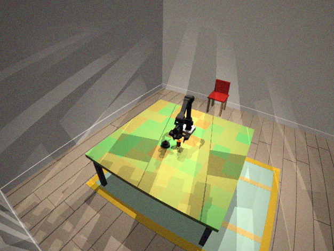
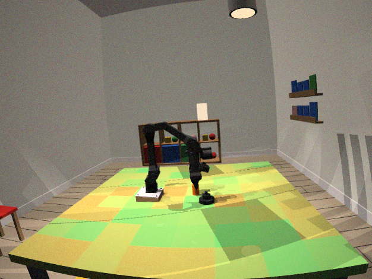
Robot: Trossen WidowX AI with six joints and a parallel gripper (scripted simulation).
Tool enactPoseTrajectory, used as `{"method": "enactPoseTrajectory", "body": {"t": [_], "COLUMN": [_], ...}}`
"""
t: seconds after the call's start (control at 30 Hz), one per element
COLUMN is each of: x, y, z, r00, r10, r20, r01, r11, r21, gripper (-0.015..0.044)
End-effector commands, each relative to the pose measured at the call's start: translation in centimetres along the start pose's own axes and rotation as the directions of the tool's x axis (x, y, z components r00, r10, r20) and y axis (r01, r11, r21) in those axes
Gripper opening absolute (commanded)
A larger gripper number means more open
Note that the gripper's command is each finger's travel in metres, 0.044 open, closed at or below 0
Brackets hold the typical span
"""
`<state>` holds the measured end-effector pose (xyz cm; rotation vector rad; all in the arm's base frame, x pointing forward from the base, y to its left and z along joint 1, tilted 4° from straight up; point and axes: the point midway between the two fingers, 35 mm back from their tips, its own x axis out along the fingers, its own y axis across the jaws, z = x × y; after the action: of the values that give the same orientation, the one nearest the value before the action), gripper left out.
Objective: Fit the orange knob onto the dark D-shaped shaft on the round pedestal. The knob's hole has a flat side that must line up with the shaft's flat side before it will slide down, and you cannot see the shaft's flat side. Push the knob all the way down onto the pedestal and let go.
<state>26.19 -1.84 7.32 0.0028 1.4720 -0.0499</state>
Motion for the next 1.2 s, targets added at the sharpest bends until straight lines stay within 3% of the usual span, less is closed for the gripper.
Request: {"method": "enactPoseTrajectory", "body": {"t": [0.0,0.77,1.1,1.17], "x": [0.7,4.1,4.1,4.1], "y": [0.0,-0.1,-0.1,-0.1], "z": [-0.1,-0.4,-0.4,-0.4], "r00": [1.000,1.000,1.000,1.000], "r10": [-0.003,-0.003,-0.003,-0.003], "r20": [-0.003,-0.004,-0.004,-0.004], "r01": [0.003,0.003,0.003,0.003], "r11": [1.000,1.000,1.000,1.000], "r21": [0.001,0.002,0.002,0.002], "gripper": [0.0440,0.0440,0.0177,0.0164]}}
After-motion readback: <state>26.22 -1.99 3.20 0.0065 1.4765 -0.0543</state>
